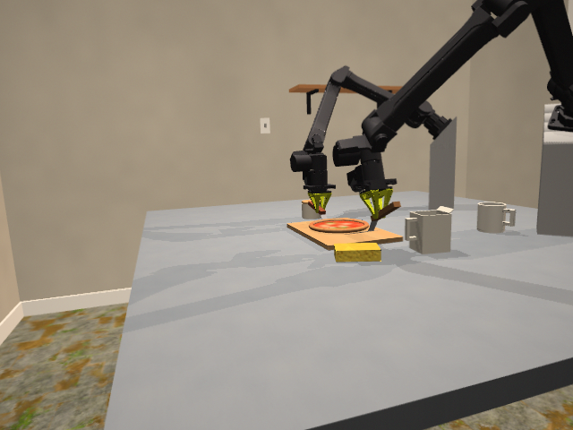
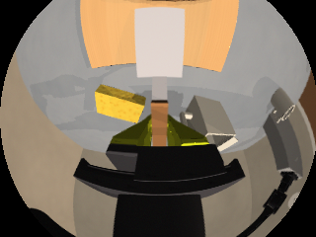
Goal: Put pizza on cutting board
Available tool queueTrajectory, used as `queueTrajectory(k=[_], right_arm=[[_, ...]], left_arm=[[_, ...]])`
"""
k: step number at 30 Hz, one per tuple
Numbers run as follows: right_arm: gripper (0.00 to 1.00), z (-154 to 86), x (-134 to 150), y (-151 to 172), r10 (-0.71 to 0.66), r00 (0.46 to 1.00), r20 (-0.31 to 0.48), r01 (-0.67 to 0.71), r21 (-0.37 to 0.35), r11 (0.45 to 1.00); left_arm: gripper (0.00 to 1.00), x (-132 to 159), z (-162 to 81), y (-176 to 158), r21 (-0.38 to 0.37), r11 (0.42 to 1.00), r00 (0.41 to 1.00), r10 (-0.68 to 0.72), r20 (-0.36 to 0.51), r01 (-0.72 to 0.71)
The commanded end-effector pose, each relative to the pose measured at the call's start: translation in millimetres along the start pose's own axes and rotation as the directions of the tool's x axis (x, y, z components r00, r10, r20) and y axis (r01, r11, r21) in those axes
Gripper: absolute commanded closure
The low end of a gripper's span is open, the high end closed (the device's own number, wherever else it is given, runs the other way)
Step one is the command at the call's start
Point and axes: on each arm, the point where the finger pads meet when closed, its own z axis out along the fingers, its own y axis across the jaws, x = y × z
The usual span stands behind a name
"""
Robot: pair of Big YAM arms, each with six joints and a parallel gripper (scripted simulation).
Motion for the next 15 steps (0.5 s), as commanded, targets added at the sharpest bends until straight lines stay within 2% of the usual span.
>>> queueTrajectory(k=[1, 3, 5, 8, 15], right_arm=[[0.94, -13, 16, 8, -0.019, 1.000, -0.020, 0.019, -0.021, 1.000], [0.94, -13, 16, 8, -0.019, 1.000, -0.020, 0.019, -0.021, 1.000], [0.94, -14, 16, 9, -0.018, 1.000, -0.021, 0.018, -0.022, 1.000], [0.94, -14, 16, 9, -0.018, 1.000, -0.021, 0.017, -0.023, 1.000], [0.94, -16, 15, 9, -0.017, 1.000, -0.022, 0.016, -0.024, 1.000]], left_arm=[[0.94, -4, -6, 0, -0.013, 1.000, 1.000, 0.010, 0.013, -0.010], [0.94, -4, -6, 0, -0.013, 1.000, 1.000, 0.010, 0.013, -0.010], [0.94, 16, -4, 7, -0.016, 1.000, 1.000, -0.005, 0.005, 0.006], [0.94, 24, -5, 17, -0.024, 1.000, 1.000, -0.017, 0.005, 0.017], [0.94, 31, 2, 8, -0.013, 1.000, 1.000, -0.009, 0.002, 0.009]])
